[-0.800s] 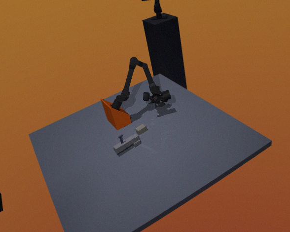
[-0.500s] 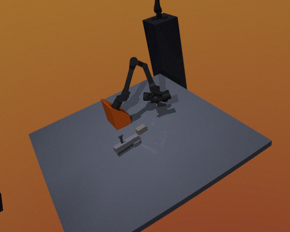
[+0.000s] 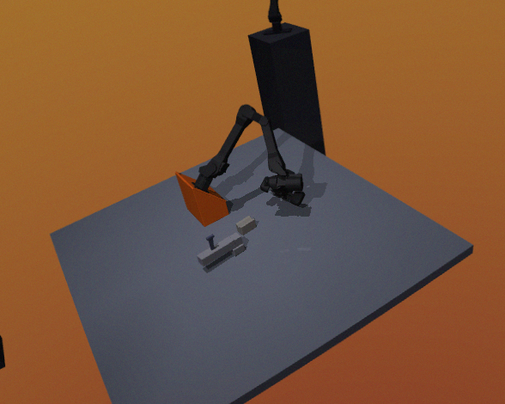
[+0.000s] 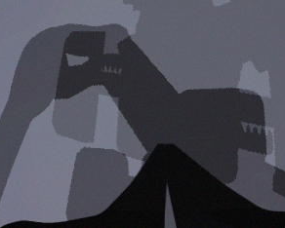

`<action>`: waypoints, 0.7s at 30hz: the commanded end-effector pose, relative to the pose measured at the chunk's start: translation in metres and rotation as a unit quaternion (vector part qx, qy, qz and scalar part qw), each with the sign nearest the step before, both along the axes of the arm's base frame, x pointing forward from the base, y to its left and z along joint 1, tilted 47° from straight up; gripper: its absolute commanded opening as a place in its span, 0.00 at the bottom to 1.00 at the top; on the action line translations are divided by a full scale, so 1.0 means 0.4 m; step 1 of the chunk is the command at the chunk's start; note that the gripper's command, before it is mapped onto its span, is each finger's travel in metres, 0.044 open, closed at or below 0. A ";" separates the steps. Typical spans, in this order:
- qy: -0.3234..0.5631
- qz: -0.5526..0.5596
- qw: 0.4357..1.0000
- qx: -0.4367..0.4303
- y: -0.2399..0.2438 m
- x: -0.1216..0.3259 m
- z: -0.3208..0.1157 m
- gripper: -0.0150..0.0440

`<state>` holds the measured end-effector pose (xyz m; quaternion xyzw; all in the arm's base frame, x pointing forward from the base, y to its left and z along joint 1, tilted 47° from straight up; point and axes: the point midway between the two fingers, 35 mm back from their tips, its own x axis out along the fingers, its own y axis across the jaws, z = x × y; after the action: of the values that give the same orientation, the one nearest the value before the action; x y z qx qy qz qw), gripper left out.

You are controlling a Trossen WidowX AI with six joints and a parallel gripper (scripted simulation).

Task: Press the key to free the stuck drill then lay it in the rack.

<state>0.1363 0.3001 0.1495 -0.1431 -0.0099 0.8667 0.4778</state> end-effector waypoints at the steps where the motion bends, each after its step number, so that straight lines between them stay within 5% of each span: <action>1: 0.010 -0.043 0.998 -0.038 -0.010 0.065 -0.033 0.25; 11: 0.112 -0.253 0.944 -0.181 -0.206 0.347 -0.176 0.25; 21: 0.324 -0.430 0.783 -0.312 -0.572 0.493 -0.366 0.25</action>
<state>0.3287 0.1057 0.0201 -0.0238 0.4275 0.5680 0.7029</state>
